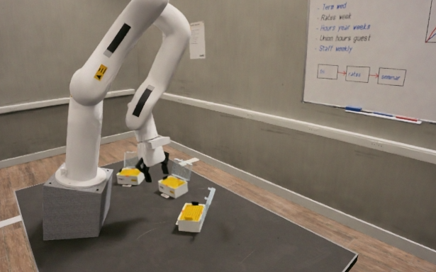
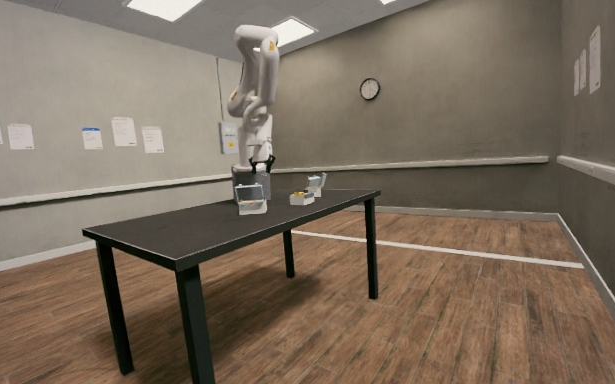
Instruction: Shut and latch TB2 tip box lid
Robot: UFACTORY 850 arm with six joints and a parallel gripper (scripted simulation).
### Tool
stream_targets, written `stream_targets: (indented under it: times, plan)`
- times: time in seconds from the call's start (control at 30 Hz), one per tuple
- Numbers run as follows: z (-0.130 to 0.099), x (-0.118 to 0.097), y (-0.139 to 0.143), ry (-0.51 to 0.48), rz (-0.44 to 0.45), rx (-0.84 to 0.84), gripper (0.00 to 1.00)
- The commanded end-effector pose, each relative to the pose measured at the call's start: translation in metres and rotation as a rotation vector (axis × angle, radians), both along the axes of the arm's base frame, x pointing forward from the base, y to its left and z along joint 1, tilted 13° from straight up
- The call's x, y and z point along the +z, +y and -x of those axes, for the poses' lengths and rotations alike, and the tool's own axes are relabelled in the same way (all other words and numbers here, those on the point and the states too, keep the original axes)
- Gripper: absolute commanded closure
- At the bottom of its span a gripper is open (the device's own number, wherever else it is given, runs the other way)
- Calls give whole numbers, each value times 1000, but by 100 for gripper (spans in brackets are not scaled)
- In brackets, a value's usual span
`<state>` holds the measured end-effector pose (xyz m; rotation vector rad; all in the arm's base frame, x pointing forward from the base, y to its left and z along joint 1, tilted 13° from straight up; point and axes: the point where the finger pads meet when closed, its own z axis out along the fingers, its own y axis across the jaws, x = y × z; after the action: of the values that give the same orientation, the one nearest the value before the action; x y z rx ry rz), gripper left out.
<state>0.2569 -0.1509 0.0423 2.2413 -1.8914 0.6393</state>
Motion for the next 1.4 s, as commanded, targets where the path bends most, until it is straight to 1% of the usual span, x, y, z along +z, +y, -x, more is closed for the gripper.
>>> stream_targets:
  times: [0.0, 0.17, 0.23, 0.33, 0.5, 0.73, 0.8, 1.07, 1.3, 1.37]
  plan:
    - [-6, -1, 20, 17, 28, 130, 0]
    - [-13, -3, 44, 17, 28, 130, 0]
    - [-13, -3, 44, 17, 28, 130, 0]
    - [-16, -4, 59, 17, 28, 130, 0]
    - [-16, -4, 59, 17, 28, 130, 0]
    - [-16, -9, 93, 46, 72, 357, 0]
    - [-16, -9, 93, 46, 72, 357, 0]
    - [-16, -14, 133, 79, 122, 617, 0]
    - [-16, -14, 134, 108, 167, 844, 0]
    - [-16, -14, 134, 108, 167, 844, 0]
